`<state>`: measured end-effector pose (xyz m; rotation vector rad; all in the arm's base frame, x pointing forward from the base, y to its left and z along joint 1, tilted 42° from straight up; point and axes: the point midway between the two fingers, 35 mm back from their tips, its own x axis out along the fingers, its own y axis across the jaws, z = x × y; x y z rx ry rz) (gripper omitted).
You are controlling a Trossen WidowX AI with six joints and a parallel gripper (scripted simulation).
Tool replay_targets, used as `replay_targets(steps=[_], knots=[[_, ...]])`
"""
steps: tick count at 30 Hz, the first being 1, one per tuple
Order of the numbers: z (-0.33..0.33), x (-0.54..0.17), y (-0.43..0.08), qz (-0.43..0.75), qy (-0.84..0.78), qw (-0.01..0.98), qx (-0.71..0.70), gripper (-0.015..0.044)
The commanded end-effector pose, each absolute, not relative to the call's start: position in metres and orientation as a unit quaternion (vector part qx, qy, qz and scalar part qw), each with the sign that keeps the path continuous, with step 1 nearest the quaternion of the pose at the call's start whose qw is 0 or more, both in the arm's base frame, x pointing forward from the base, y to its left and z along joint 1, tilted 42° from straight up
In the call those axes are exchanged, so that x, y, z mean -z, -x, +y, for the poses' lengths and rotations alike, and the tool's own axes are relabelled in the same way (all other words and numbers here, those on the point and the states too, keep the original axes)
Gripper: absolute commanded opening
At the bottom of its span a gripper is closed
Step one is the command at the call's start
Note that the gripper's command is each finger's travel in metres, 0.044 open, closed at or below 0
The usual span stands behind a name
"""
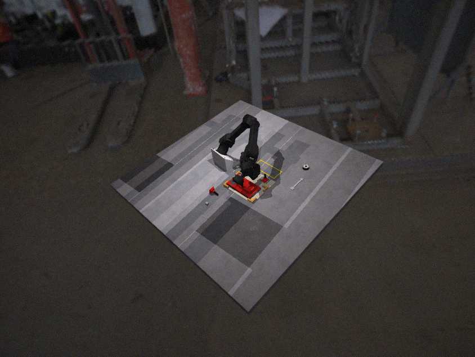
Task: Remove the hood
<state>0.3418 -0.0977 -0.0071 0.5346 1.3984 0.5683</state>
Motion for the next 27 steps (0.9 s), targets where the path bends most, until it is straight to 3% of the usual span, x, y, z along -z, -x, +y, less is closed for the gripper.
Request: replay_targets(steps=[1,27], knots=[[-0.092,0.011,-0.340,0.629,-0.244,0.692,-0.257,0.0440],[-0.080,0.024,-0.339,0.628,-0.244,0.692,-0.258,0.0440]])
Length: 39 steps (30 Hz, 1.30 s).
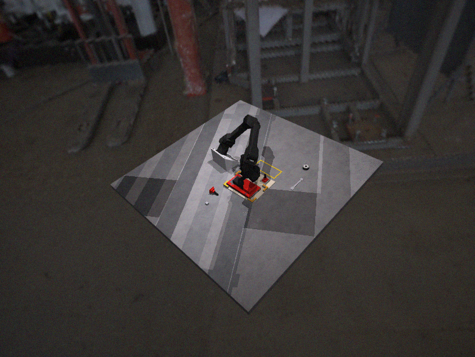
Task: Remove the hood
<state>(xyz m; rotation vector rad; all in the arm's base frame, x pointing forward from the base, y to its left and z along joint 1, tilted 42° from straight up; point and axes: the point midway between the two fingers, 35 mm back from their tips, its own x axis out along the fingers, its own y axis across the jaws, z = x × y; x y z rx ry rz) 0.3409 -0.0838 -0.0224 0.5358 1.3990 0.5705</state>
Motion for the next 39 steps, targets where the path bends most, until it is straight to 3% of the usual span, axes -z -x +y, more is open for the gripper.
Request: replay_targets(steps=[1,39], knots=[[-0.080,0.024,-0.339,0.628,-0.244,0.692,-0.258,0.0440],[-0.069,0.036,-0.341,0.628,-0.244,0.692,-0.258,0.0440]])
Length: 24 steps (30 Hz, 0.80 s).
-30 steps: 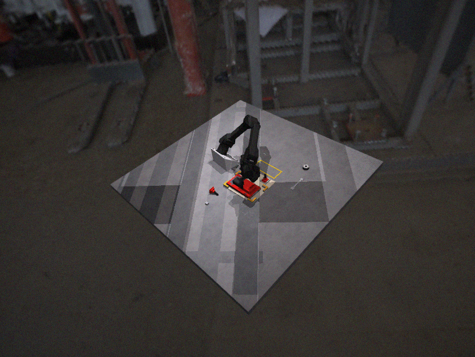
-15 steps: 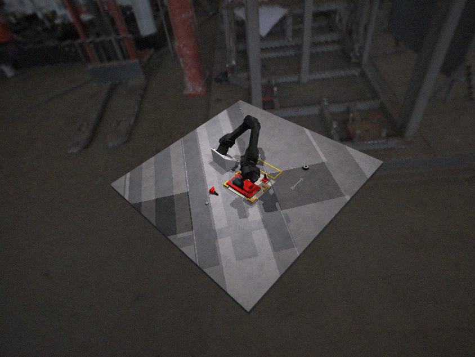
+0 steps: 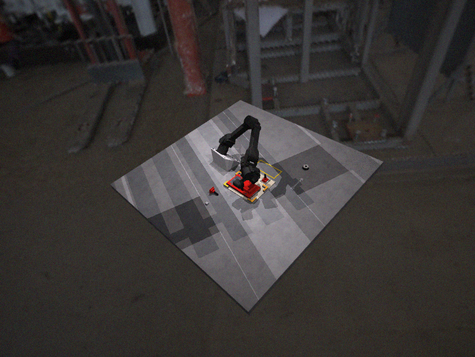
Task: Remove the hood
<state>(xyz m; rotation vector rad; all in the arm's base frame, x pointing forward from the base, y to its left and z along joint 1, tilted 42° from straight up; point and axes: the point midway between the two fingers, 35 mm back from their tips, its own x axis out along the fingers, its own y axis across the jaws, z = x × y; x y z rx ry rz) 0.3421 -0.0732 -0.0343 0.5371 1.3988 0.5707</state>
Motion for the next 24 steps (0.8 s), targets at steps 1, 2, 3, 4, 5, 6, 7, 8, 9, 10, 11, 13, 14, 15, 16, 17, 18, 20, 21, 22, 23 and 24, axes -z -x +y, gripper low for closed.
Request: replay_targets(steps=[1,2,3,4,5,6,7,8,9,10,11,13,14,15,16,17,18,20,21,22,23,24], knots=[[-0.0685,0.0367,-0.3406,0.628,-0.244,0.692,-0.258,0.0440],[-0.0682,0.0370,-0.3406,0.628,-0.244,0.692,-0.258,0.0440],[-0.0679,0.0374,-0.3406,0.628,-0.244,0.692,-0.258,0.0440],[-0.0675,0.0377,-0.3407,0.628,-0.244,0.692,-0.258,0.0440],[-0.0672,0.0381,-0.3407,0.628,-0.244,0.692,-0.258,0.0440],[-0.0669,0.0385,-0.3407,0.628,-0.244,0.692,-0.258,0.0440],[-0.0666,0.0387,-0.3407,0.628,-0.244,0.692,-0.258,0.0440],[-0.0664,0.0389,-0.3408,0.628,-0.244,0.692,-0.258,0.0440],[-0.0664,0.0390,-0.3408,0.628,-0.244,0.692,-0.258,0.0440],[-0.0664,0.0390,-0.3408,0.628,-0.244,0.692,-0.258,0.0440],[-0.0664,0.0390,-0.3408,0.628,-0.244,0.692,-0.258,0.0440],[-0.0697,0.0378,-0.3421,0.627,-0.241,0.695,-0.256,0.0387],[-0.0697,0.0378,-0.3421,0.627,-0.241,0.695,-0.256,0.0381],[-0.0697,0.0378,-0.3421,0.627,-0.241,0.695,-0.256,0.0374],[-0.0697,0.0378,-0.3421,0.627,-0.241,0.695,-0.256,0.0367],[-0.0697,0.0378,-0.3421,0.627,-0.241,0.695,-0.256,0.0361],[-0.0697,0.0378,-0.3421,0.627,-0.241,0.695,-0.256,0.0354],[-0.0697,0.0378,-0.3421,0.627,-0.241,0.695,-0.256,0.0341],[-0.0697,0.0378,-0.3421,0.627,-0.241,0.695,-0.256,0.0334],[-0.0697,0.0378,-0.3421,0.627,-0.241,0.695,-0.256,0.0327],[-0.0697,0.0378,-0.3421,0.627,-0.241,0.695,-0.256,0.0321],[-0.0697,0.0378,-0.3421,0.627,-0.241,0.695,-0.256,0.0314]])
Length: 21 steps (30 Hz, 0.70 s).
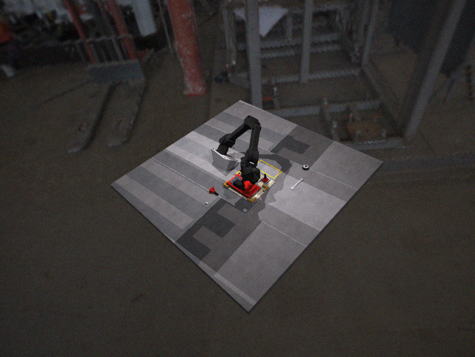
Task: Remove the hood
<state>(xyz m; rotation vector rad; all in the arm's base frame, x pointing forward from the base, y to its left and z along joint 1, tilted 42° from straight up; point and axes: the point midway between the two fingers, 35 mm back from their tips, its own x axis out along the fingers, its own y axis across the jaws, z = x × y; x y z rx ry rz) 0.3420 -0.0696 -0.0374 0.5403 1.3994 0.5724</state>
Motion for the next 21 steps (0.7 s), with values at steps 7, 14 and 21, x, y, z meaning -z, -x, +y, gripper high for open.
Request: replay_targets(steps=[7,14,21], knots=[[-0.0712,0.0362,-0.3420,0.627,-0.241,0.695,-0.256,0.0150],[-0.0743,0.0328,-0.3418,0.627,-0.241,0.695,-0.256,0.0000],[-0.0774,0.0294,-0.3415,0.627,-0.241,0.695,-0.256,0.0000]])
